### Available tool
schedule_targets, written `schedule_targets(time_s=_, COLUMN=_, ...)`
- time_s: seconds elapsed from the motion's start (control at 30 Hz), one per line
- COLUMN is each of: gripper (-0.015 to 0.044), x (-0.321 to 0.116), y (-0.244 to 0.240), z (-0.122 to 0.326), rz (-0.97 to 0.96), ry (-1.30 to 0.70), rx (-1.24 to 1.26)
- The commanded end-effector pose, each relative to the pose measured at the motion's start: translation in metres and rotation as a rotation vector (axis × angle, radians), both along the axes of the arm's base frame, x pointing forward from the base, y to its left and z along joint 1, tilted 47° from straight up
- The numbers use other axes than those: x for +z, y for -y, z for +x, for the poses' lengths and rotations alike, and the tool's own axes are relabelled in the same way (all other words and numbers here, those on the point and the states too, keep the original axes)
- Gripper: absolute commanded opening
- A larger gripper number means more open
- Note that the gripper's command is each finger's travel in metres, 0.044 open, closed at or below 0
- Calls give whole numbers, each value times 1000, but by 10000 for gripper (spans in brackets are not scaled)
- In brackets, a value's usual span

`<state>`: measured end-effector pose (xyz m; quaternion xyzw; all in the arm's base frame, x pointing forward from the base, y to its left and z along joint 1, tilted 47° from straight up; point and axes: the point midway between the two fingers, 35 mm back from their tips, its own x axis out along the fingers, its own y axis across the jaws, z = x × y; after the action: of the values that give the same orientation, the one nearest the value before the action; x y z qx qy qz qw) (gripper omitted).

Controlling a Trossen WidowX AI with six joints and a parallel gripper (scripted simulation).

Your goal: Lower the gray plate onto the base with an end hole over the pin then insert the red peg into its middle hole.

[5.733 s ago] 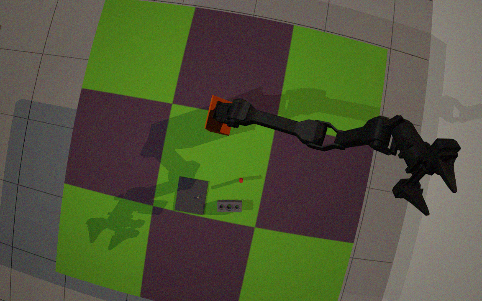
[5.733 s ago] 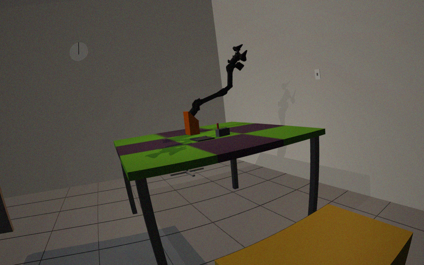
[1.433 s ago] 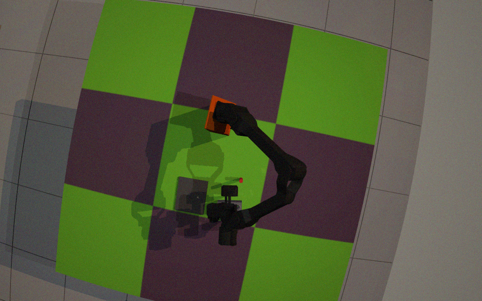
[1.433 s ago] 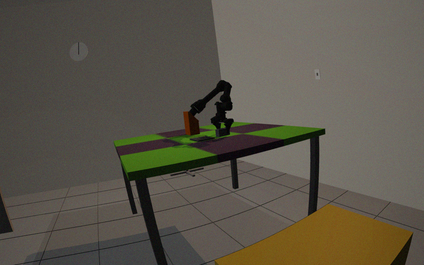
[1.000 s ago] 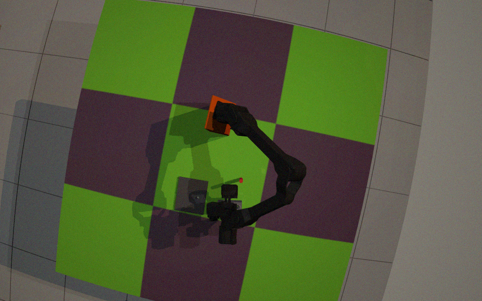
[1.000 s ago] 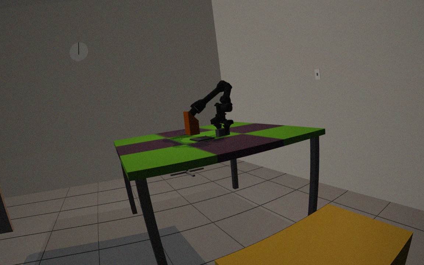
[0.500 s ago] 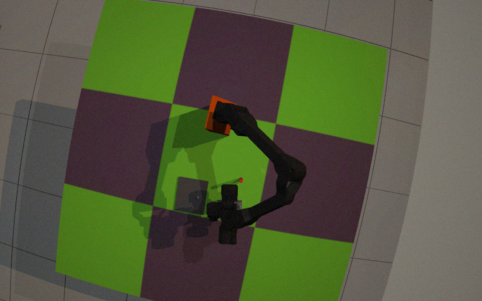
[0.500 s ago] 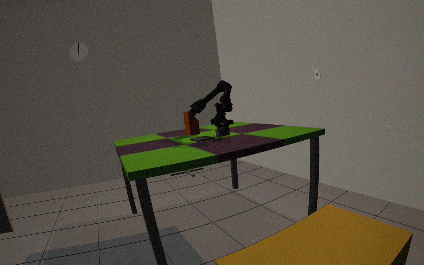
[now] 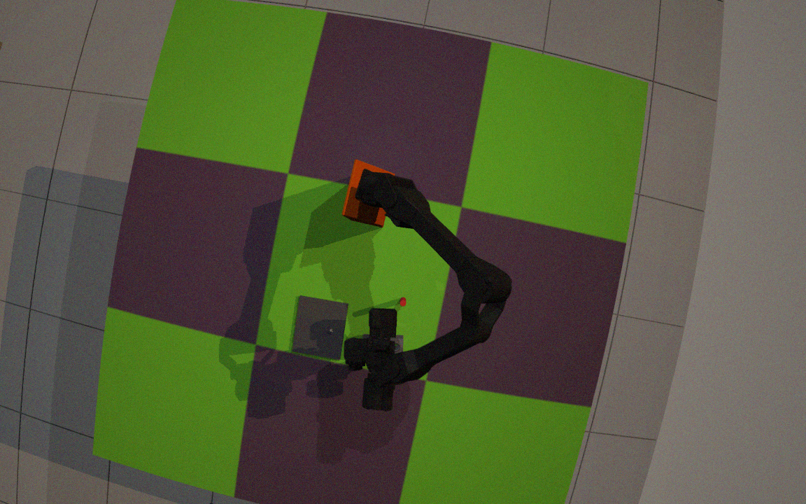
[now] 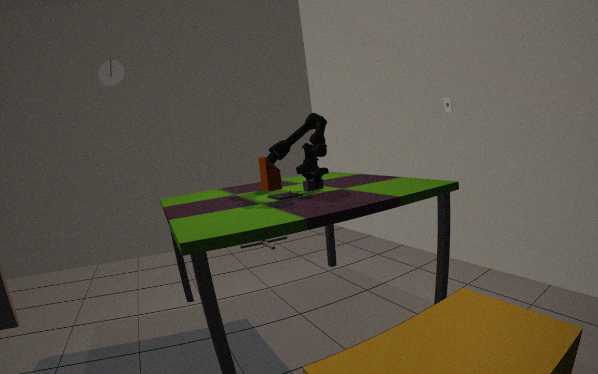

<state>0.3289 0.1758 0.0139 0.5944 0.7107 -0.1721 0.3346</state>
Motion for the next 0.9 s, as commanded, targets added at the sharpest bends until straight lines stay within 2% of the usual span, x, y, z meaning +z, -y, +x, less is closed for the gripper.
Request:
schedule_targets(time_s=0.0, gripper=0, x=8, y=8, z=5, rz=-4, ry=15, rx=1)
schedule_targets(time_s=0.87, gripper=0, x=64, y=66, z=12, rz=-8, ry=13, rx=-3)
